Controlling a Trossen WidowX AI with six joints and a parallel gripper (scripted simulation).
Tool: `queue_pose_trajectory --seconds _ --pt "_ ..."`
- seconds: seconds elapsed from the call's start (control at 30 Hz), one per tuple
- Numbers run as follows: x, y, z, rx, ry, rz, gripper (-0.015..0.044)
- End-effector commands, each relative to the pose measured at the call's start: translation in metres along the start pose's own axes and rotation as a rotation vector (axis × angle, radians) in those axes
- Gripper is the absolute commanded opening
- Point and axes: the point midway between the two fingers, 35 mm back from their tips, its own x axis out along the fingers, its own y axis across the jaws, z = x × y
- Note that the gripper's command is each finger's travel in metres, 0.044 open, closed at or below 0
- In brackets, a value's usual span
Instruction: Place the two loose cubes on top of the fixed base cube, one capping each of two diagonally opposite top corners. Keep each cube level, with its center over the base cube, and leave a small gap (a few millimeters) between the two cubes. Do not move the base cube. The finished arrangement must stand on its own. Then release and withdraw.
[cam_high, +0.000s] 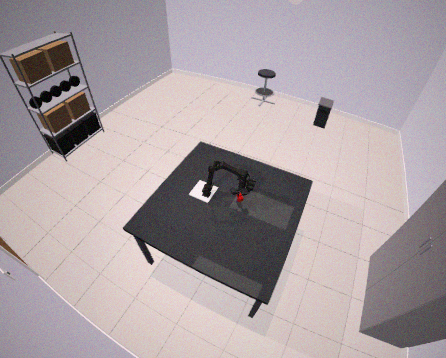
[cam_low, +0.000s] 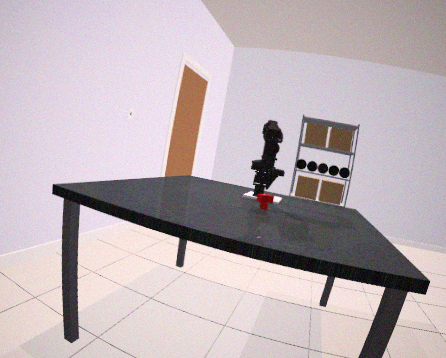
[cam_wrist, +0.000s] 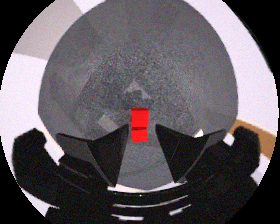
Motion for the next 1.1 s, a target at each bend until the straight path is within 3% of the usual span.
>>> queue_pose_trajectory --seconds 0.0,0.7,0.93,1.07 --pt "-0.008 0.002 0.001 0.000 -0.005 0.009 0.0205" --pt "-0.023 0.002 0.001 0.000 -0.005 0.009 0.0205" --pt "-0.029 0.000 0.000 0.000 -0.001 0.002 0.0389" --pt "-0.031 0.000 0.000 0.000 -0.001 0.002 0.0400"
